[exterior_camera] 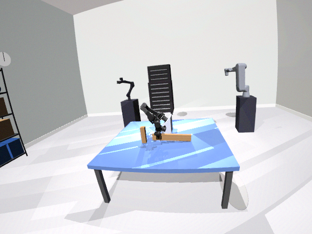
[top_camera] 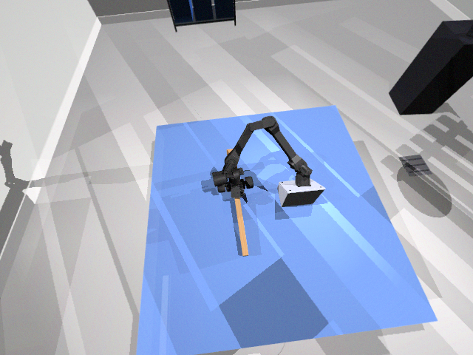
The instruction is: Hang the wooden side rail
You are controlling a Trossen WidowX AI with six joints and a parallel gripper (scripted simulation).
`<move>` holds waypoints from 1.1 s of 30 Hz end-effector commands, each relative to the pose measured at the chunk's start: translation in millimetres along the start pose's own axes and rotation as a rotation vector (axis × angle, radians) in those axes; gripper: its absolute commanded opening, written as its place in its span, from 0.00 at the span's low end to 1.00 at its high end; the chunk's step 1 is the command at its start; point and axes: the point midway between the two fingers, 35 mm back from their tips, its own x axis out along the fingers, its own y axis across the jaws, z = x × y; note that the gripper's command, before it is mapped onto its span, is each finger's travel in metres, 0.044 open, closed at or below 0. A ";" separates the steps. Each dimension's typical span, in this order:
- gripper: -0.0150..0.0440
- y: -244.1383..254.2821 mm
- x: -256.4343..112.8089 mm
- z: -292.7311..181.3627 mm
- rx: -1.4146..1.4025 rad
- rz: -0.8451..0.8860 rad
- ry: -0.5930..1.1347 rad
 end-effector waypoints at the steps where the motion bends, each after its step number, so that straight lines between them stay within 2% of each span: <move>1: 0.25 -0.4 -4.3 2.5 -0.007 -0.006 -0.005; 33: 0.25 0.3 -7.6 1.8 -0.007 -0.006 -0.005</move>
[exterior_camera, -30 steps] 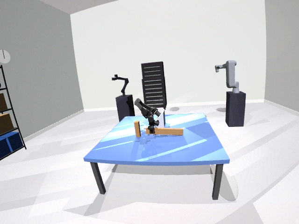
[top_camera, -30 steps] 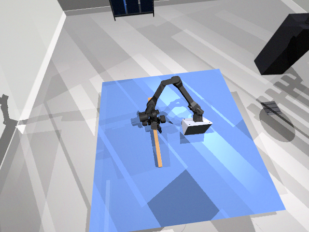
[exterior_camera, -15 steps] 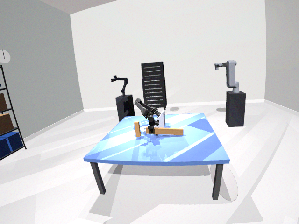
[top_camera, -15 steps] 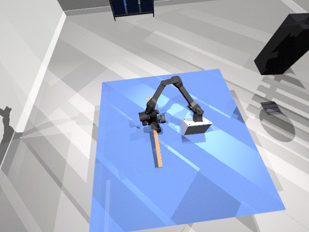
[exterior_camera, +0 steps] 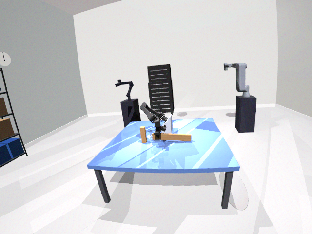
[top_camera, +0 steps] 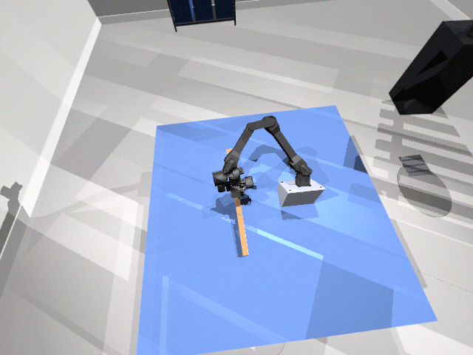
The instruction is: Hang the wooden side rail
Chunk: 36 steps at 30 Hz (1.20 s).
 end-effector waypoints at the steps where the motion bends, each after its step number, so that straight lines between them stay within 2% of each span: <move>1: 0.25 0.2 -2.8 1.7 -0.006 -0.006 -0.005; 36: 0.25 -1.7 -3.1 -2.3 -0.006 -0.006 -0.005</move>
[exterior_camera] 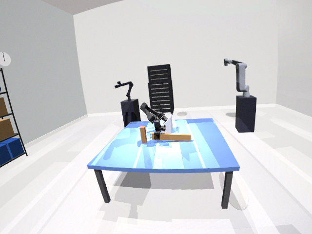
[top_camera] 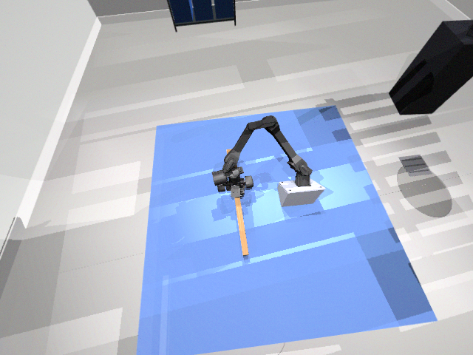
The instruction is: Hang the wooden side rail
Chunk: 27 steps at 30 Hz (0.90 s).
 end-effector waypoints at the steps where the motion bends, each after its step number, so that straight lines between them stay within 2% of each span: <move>1: 0.25 -1.3 -3.3 0.2 -0.007 -0.009 -0.002; 27: 0.25 -1.1 -3.3 -2.7 -0.007 -0.009 -0.002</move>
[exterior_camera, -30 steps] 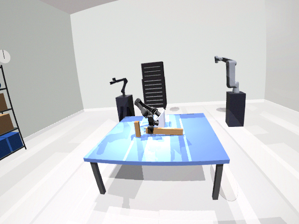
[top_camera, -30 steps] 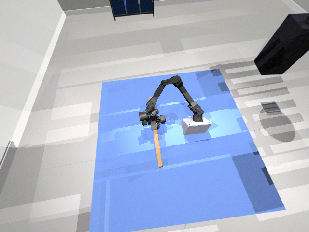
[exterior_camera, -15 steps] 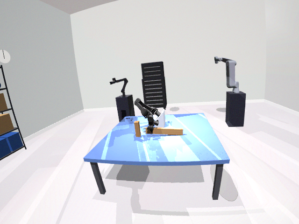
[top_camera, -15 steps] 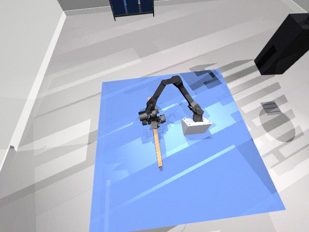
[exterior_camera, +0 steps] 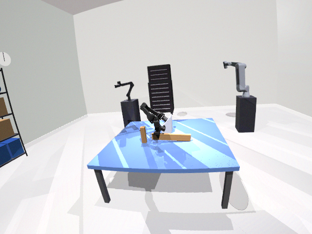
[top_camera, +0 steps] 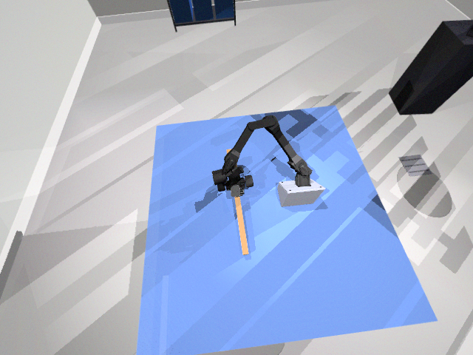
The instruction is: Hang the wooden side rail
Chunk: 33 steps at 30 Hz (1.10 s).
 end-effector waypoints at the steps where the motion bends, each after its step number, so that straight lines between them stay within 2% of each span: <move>1: 0.25 -1.3 -3.6 0.1 -0.007 -0.009 -0.001; 33: 0.25 -0.5 -2.6 -3.5 -0.007 -0.009 -0.001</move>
